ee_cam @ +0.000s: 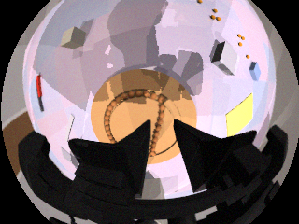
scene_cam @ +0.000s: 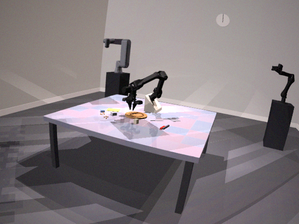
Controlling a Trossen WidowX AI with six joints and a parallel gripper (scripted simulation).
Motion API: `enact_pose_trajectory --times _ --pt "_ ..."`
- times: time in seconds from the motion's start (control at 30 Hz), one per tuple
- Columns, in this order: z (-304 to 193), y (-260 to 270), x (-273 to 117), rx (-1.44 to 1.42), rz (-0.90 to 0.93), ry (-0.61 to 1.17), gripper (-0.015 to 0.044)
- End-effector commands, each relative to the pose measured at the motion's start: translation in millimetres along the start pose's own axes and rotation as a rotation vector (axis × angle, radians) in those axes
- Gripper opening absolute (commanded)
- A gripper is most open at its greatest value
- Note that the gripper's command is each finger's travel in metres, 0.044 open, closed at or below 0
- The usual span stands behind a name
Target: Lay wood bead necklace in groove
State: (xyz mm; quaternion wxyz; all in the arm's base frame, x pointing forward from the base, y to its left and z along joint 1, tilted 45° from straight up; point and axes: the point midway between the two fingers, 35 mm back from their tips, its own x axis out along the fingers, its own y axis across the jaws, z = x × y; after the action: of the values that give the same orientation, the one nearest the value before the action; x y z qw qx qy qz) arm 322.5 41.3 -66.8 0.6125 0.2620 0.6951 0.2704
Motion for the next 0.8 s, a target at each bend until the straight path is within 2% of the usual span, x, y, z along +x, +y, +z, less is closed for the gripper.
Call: enact_pose_trajectory --times 0.0,0.2,0.33,0.77 --pt "9.0 -3.4 -2.7 -0.046 -0.002 0.006 0.012" --pt "8.9 -3.3 12.4 -0.046 -0.001 0.006 0.012" --pt "10.7 -3.3 4.5 -0.049 -0.005 -0.007 0.012" --pt "9.9 -3.2 23.8 -0.047 -0.003 0.0 0.012"
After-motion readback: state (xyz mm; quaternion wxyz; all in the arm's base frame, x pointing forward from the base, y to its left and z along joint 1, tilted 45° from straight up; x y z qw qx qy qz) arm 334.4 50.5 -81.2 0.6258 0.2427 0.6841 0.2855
